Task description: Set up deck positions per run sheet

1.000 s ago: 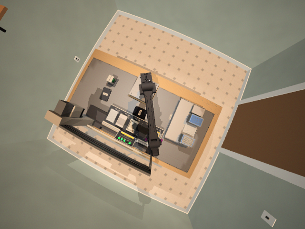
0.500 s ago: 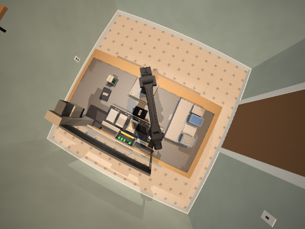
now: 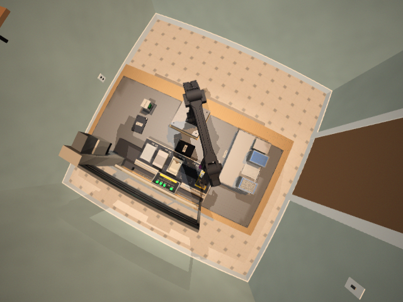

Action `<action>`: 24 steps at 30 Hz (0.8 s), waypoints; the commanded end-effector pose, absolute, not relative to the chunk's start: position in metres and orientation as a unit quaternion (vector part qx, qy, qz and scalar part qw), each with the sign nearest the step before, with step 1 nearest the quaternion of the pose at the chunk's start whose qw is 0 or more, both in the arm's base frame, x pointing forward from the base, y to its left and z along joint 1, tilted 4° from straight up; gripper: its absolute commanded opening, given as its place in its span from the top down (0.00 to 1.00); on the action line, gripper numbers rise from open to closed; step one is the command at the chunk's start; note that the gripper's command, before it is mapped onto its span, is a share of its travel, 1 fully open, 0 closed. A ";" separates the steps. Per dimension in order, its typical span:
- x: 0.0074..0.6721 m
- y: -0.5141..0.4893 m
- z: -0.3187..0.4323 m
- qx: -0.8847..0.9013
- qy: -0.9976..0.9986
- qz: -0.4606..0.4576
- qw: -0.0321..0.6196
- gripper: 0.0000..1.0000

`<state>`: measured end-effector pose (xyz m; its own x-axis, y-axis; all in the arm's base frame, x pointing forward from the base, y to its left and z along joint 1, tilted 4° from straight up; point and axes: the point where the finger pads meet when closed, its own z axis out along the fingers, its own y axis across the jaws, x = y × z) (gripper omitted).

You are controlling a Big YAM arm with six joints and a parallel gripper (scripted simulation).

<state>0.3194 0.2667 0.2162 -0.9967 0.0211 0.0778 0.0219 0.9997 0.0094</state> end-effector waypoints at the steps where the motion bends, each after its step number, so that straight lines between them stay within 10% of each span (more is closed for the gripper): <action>1: 0.302 0.275 0.230 -0.016 -0.999 -0.019 0.022 1.00; 24: 0.274 0.275 0.230 0.090 -0.995 -0.018 0.025 1.00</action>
<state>0.2717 0.2729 0.2201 -0.9934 -0.0876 0.0743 -0.0864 0.9961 0.0190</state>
